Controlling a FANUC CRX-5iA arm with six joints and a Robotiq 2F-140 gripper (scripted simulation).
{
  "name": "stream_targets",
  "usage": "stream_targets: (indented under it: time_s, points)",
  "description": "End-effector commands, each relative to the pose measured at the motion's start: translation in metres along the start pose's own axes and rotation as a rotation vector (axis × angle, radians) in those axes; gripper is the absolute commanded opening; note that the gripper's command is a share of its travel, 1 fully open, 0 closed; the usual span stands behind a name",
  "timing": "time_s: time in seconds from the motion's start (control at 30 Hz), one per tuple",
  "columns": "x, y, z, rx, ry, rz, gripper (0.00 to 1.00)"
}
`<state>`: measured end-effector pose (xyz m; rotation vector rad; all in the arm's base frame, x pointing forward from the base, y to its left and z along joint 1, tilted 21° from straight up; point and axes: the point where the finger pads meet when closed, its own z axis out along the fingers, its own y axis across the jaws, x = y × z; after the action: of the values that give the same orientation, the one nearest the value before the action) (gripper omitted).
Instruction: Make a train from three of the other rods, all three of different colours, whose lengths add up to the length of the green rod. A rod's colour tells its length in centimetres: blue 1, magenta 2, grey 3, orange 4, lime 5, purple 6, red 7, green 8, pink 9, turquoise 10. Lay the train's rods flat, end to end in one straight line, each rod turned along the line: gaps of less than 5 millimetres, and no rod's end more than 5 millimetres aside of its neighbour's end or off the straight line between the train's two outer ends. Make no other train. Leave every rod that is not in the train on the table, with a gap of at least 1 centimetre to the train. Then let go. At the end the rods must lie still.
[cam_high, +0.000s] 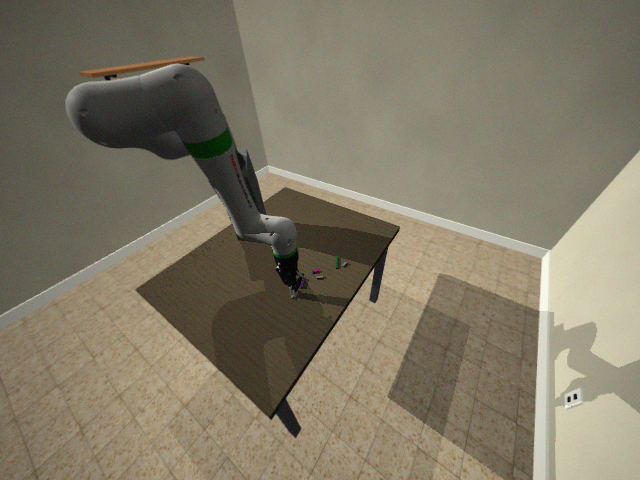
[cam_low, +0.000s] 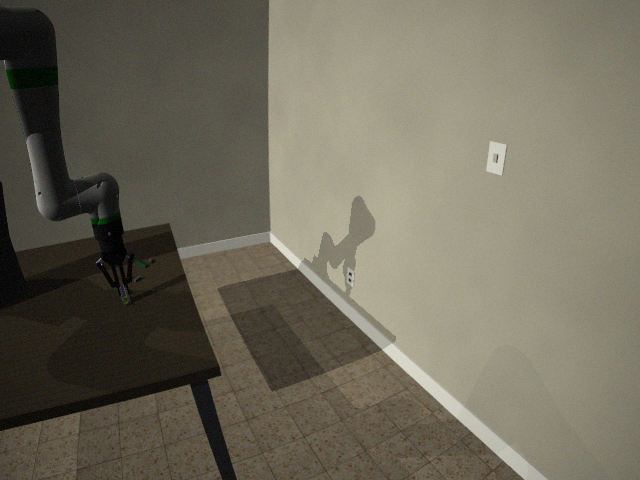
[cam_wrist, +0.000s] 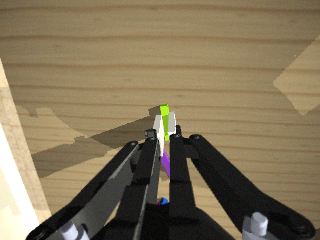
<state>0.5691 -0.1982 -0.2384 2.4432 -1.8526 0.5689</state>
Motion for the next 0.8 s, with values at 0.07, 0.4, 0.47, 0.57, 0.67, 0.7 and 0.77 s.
stream_targets:
  time_s: [0.07,0.4,0.47,0.57,0.67,0.7,0.77]
  points:
    - [0.000,0.000,0.000,0.000,0.000,0.000,0.03]
    - [0.000,0.000,-0.008,0.000,0.000,0.000,0.03]
    - [0.000,0.000,-0.018,0.000,0.000,0.000,0.03]
    - [0.000,0.000,-0.038,0.000,0.000,0.000,0.03]
    - [0.000,0.000,-0.058,0.000,0.000,0.000,0.03]
    - [0.000,0.000,-0.064,0.000,0.000,0.000,0.03]
    - [0.000,0.000,-0.075,0.000,0.000,0.000,0.03]
